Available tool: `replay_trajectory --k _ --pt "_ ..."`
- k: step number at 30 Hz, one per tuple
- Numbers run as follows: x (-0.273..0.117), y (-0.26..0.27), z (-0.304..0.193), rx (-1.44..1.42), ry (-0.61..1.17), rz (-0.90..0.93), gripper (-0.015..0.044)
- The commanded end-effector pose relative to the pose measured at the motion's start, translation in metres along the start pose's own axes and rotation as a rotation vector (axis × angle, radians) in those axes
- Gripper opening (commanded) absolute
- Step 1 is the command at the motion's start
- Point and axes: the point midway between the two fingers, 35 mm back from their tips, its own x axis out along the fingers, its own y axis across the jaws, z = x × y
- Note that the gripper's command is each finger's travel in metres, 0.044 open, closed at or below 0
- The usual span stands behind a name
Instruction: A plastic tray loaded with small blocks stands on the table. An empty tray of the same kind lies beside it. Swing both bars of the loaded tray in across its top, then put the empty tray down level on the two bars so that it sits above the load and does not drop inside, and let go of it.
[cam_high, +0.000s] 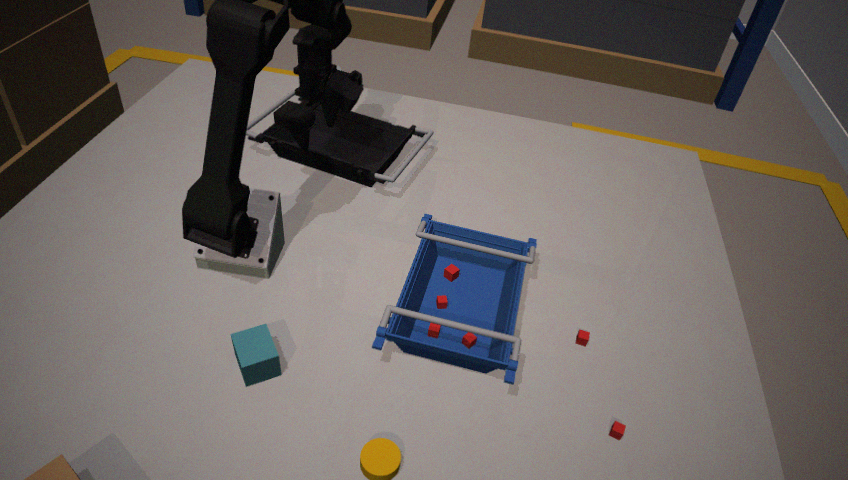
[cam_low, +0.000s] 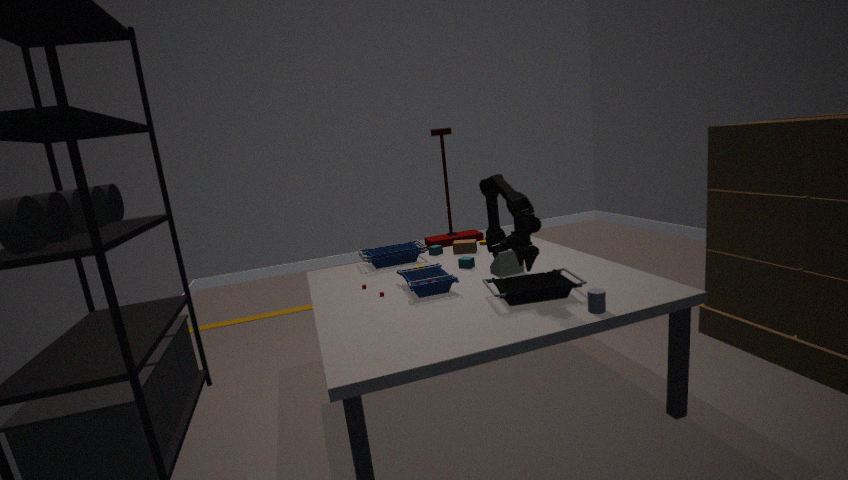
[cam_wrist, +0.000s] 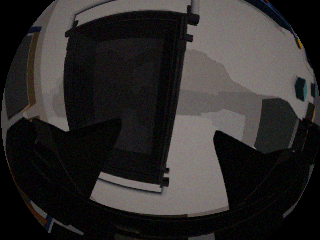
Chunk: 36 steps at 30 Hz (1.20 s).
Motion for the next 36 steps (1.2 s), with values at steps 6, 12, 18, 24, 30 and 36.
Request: replay_trajectory --k 6,12,18,24,30,36 --pt "0.042 -0.001 -0.001 0.001 0.002 -0.013 0.0440" --pt "0.070 -0.004 -0.001 0.001 0.002 -0.013 0.0440" --pt "0.077 -0.005 -0.001 0.001 0.002 -0.013 0.0440" --pt "0.077 -0.005 -0.001 0.001 0.002 -0.013 0.0352" --pt "0.077 -0.005 -0.001 0.001 0.002 -0.013 0.0264" --pt "0.077 -0.005 -0.001 0.001 0.002 -0.013 0.0216"
